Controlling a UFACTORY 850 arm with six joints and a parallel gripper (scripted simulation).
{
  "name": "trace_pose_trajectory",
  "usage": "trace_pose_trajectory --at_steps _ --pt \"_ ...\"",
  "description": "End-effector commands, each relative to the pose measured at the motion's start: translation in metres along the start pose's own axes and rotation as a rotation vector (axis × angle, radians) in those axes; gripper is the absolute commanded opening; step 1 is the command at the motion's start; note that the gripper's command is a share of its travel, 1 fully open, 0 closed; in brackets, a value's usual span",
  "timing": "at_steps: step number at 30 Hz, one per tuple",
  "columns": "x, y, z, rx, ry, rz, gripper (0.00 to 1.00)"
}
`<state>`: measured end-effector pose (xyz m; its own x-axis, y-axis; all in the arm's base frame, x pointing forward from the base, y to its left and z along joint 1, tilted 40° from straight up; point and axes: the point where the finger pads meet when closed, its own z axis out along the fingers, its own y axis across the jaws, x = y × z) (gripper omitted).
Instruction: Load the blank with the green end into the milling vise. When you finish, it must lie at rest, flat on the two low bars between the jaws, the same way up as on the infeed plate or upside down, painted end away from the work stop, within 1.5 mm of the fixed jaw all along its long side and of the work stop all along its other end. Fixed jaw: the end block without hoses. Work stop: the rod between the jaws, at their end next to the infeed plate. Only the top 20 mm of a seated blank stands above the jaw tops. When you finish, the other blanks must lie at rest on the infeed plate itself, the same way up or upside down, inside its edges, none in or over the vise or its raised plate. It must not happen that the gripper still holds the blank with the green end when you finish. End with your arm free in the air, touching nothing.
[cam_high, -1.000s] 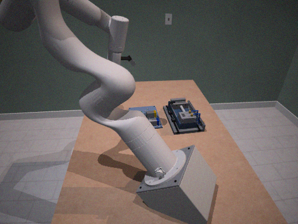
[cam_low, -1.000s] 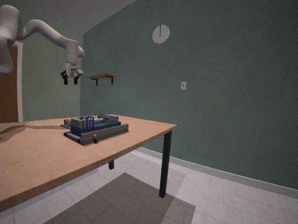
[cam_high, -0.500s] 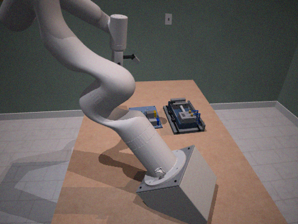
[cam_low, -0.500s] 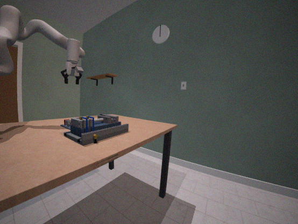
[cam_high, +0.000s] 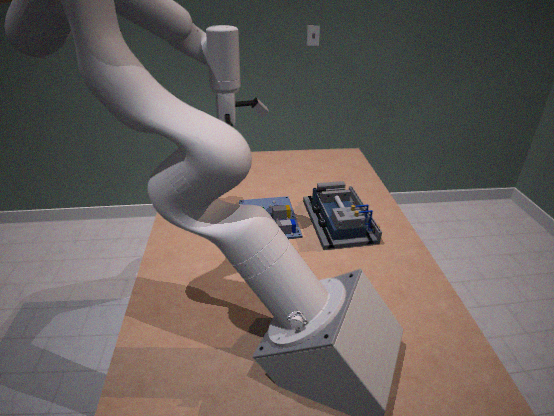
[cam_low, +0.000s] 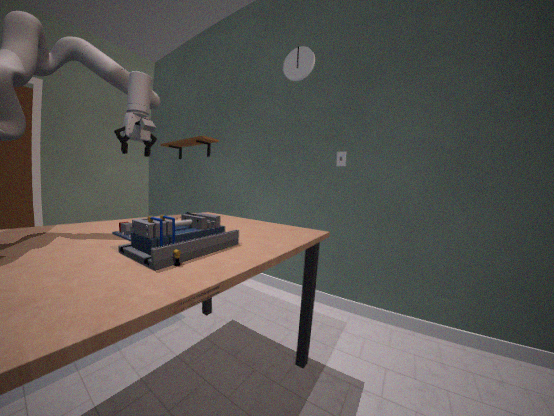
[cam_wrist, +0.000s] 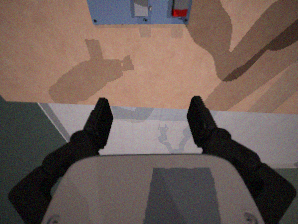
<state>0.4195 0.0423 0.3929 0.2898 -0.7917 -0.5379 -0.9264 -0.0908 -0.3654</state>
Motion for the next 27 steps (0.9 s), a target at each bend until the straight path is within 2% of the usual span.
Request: trace_pose_trajectory --at_steps 1,6,13,23,27 --pt "0.019 0.003 -0.001 -0.002 0.004 0.005 1.00" --pt "0.043 0.007 -0.002 -0.007 0.010 0.013 1.00" --pt "0.043 0.007 -0.002 -0.007 0.010 0.013 1.00" --pt "0.101 0.017 -0.005 -0.007 0.010 0.013 1.00" --pt "0.101 0.017 -0.005 -0.007 0.010 0.013 1.00"
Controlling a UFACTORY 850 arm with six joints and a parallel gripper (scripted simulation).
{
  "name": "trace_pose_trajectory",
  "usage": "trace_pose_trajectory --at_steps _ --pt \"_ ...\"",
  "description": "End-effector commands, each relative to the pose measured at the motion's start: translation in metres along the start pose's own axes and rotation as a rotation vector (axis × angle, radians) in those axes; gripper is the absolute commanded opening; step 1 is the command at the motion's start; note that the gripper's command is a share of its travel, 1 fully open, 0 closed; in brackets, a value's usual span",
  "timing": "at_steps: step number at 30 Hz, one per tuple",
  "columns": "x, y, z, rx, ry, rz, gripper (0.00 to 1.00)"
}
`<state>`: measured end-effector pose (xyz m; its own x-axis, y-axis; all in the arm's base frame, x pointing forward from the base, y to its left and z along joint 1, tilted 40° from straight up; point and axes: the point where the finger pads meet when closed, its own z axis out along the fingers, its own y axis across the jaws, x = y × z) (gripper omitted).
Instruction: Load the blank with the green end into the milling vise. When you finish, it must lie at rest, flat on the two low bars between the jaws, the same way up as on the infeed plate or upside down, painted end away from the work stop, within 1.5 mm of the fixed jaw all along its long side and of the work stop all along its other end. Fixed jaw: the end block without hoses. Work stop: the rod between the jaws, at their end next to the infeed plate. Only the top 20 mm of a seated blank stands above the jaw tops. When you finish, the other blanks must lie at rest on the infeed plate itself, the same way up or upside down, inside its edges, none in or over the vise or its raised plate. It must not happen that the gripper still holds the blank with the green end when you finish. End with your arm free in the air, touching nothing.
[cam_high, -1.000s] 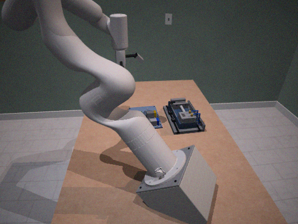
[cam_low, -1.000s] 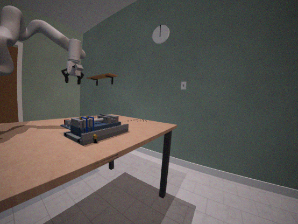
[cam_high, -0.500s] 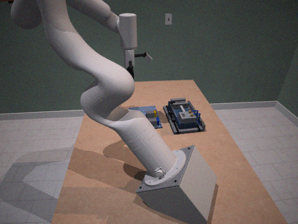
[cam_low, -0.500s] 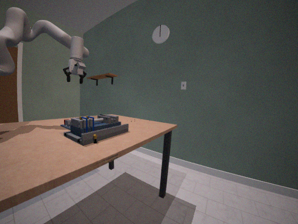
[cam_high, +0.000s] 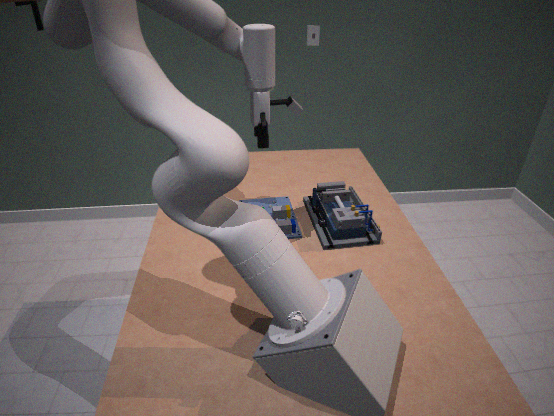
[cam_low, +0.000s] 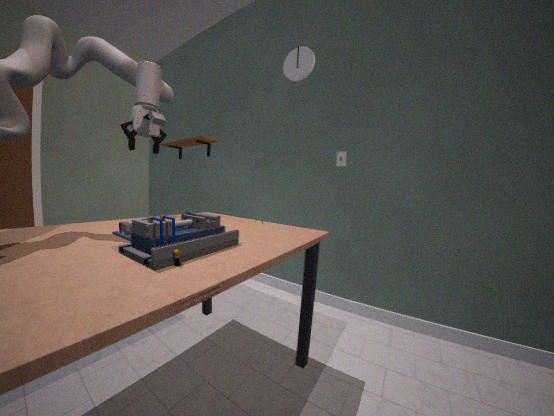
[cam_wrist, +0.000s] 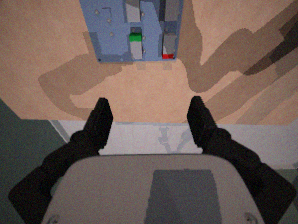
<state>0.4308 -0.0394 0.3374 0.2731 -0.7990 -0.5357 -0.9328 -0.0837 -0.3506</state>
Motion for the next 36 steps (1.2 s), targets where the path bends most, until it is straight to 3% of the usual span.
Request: trace_pose_trajectory --at_steps 1,13,36 --pt "0.004 -0.001 -0.001 0.002 0.000 -0.002 1.00" --pt "0.043 0.005 -0.002 0.002 0.000 -0.002 1.00" --pt "0.034 0.004 -0.002 0.002 0.001 -0.002 1.00"
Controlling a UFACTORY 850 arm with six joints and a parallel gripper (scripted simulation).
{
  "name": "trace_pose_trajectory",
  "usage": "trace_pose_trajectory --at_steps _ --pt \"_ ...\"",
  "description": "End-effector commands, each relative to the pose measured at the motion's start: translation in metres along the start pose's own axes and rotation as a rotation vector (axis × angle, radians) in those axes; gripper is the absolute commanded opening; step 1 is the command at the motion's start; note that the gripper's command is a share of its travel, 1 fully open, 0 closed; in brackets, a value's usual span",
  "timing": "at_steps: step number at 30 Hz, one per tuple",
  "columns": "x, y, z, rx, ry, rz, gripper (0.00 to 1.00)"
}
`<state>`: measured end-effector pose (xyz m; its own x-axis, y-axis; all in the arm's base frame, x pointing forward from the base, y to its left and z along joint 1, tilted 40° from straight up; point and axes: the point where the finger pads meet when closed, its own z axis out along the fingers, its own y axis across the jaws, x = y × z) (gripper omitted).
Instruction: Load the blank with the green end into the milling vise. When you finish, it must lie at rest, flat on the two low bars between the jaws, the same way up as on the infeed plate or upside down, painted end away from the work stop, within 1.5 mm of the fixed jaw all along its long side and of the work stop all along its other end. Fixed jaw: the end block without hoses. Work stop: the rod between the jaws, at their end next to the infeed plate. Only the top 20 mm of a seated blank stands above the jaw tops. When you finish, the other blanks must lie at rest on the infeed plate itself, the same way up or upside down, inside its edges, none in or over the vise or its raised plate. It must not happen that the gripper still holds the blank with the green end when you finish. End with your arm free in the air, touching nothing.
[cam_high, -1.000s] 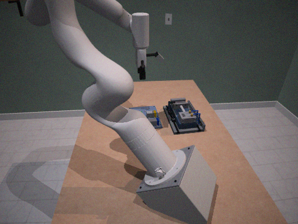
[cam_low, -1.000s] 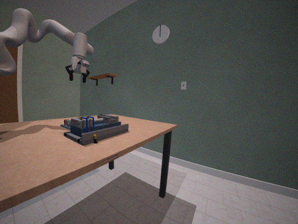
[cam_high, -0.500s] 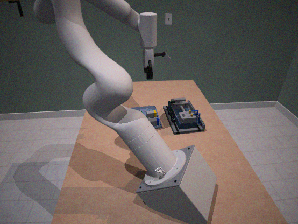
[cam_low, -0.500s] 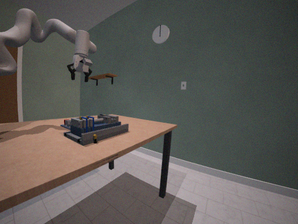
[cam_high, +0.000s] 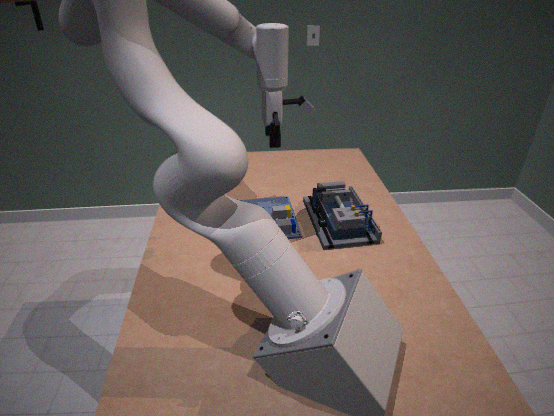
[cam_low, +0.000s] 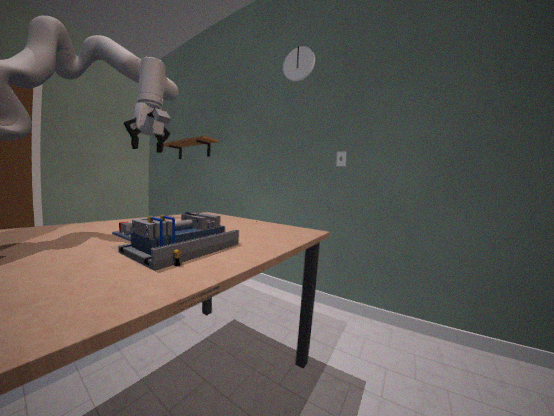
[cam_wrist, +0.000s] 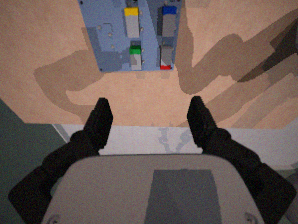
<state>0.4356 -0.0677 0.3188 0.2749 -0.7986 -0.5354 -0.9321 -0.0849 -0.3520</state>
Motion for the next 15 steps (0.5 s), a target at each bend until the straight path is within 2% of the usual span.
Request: trace_pose_trajectory --at_steps 1,15 --pt "0.0000 -0.0006 -0.0006 0.001 0.001 -0.001 1.00" --pt "-0.0052 -0.0014 -0.0004 0.001 0.001 -0.001 1.00"
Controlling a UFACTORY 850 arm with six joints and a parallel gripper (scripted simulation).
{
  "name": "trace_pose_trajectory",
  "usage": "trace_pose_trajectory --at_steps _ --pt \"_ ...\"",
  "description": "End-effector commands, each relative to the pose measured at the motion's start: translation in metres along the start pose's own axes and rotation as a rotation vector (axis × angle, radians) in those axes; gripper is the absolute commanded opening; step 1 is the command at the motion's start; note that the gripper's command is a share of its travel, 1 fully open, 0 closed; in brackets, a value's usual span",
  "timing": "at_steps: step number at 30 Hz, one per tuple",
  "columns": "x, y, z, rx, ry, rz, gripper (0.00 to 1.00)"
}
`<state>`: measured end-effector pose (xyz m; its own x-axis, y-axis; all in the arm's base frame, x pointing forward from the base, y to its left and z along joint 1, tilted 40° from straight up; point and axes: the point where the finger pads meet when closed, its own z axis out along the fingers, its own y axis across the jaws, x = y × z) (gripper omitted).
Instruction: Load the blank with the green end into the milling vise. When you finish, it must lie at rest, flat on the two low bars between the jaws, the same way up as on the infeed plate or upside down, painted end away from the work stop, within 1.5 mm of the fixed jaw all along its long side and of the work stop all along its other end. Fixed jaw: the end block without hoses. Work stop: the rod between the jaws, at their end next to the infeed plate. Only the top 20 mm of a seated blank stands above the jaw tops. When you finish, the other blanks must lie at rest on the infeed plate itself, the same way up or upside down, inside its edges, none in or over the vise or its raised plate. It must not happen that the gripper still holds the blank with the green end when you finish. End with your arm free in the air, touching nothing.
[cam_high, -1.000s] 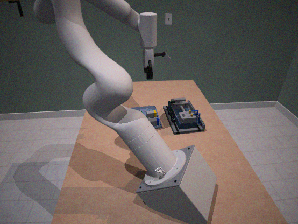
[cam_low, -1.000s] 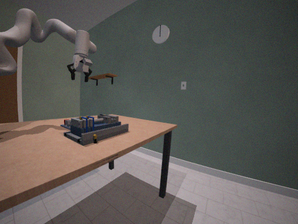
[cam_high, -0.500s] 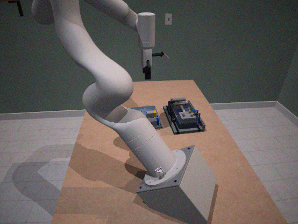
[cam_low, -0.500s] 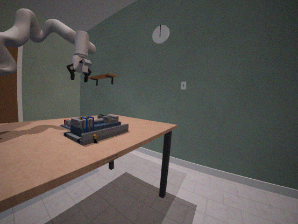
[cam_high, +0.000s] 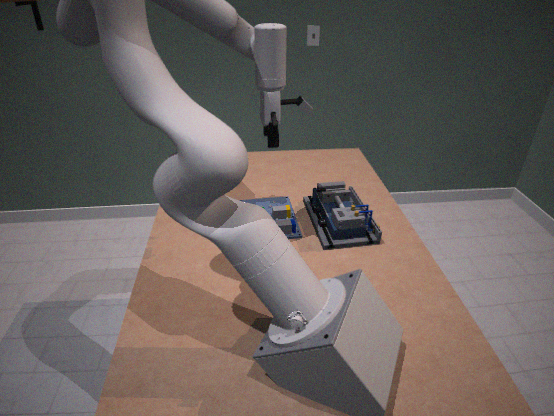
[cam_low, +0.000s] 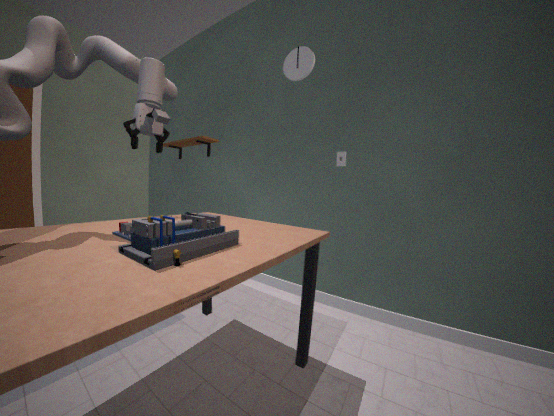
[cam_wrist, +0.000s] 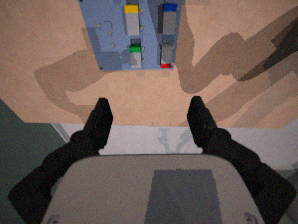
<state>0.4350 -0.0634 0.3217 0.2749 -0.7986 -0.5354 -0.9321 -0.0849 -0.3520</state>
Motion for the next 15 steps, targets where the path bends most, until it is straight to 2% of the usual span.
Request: trace_pose_trajectory --at_steps 1,15 --pt "-0.0001 -0.0006 -0.0006 0.001 0.001 -0.001 1.00" --pt "-0.0027 -0.0010 -0.0005 0.001 0.001 -0.001 1.00"
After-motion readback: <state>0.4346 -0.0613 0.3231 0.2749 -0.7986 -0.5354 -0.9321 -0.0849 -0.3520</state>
